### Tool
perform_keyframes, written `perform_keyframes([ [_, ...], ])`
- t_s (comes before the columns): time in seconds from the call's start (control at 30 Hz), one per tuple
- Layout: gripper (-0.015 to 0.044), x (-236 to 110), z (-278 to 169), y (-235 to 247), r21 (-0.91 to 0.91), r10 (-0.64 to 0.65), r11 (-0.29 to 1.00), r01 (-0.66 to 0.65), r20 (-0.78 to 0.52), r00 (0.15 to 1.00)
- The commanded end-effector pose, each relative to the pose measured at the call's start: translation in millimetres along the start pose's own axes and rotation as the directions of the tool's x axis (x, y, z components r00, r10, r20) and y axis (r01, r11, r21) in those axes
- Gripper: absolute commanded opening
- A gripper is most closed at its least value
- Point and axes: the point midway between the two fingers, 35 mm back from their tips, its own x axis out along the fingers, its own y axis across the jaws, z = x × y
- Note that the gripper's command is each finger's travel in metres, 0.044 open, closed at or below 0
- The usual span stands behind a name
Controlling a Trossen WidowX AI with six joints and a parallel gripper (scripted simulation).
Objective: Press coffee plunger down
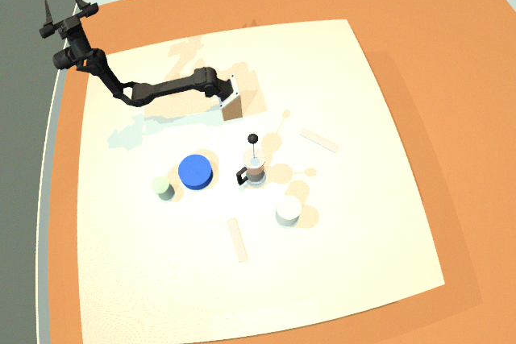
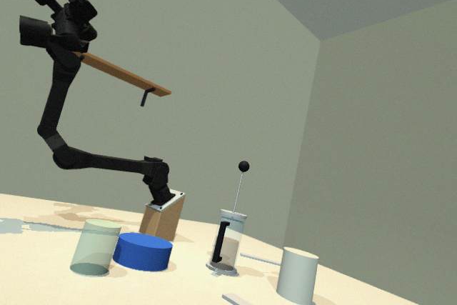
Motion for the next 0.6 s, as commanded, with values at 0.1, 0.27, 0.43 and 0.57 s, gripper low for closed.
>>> perform_keyframes([
  [0.1,0.044,4,24,-10,-0.019,-0.007,1.0,0.008,0.077,0.997],
  [0.27,0.044,7,94,-42,-0.083,-0.042,0.994,0.07,0.302,0.952],
  [0.43,0.044,-3,153,-77,-0.131,-0.097,0.975,0.18,0.479,0.872],
  [0.57,0.044,-22,205,-108,-0.151,-0.148,0.938,0.313,0.641,0.753],
])
